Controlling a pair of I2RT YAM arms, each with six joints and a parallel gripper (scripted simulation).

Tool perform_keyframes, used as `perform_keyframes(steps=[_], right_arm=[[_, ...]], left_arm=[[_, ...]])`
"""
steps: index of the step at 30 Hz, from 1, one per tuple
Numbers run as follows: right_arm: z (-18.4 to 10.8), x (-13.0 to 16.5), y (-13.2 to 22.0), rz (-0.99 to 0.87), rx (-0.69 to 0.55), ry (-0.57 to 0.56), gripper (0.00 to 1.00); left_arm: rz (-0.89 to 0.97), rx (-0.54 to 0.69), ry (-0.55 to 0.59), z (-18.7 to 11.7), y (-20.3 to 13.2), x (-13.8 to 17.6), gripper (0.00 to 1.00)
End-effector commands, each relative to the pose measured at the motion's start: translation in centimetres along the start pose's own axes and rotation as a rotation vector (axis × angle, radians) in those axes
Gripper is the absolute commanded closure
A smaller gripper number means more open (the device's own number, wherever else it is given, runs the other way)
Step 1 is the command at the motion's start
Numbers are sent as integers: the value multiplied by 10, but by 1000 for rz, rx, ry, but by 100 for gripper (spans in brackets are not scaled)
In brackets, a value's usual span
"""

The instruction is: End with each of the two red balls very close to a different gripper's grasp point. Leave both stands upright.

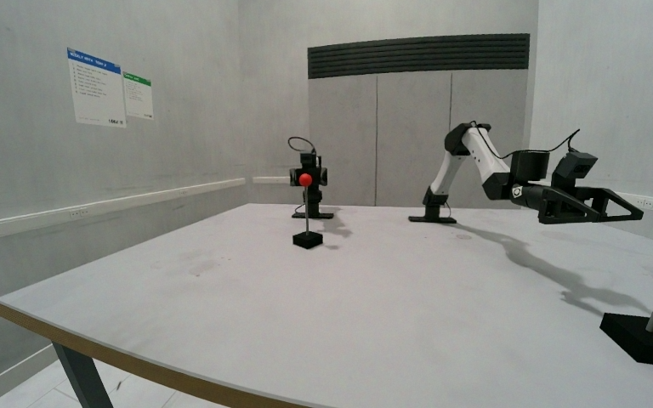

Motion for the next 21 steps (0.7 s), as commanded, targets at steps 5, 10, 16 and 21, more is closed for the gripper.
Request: perform_keyframes(steps=[5,10,16,21], right_arm=[[2,-12,0,-6,4,-32,0],[9,-23,0,-6,5,-57,0],[27,-23,1,-6,3,-57,0],[40,-23,1,-6,2,-59,0]], left_arm=[[3,9,-76,0,0,-34,0],[3,12,-41,12,-1,-25,0],[3,10,-30,33,0,-19,0],[3,10,-30,44,0,-20,0]])
Point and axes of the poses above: on each arm, the point where the finger pads meet when closed, its own z axis out along the fingers, its own y axis across the jaws, x = y × z, the point moved 2 cm from there along -z, back along the fingers, and after that the axes turned 2 degrees about -z, right-handed, at the moved point
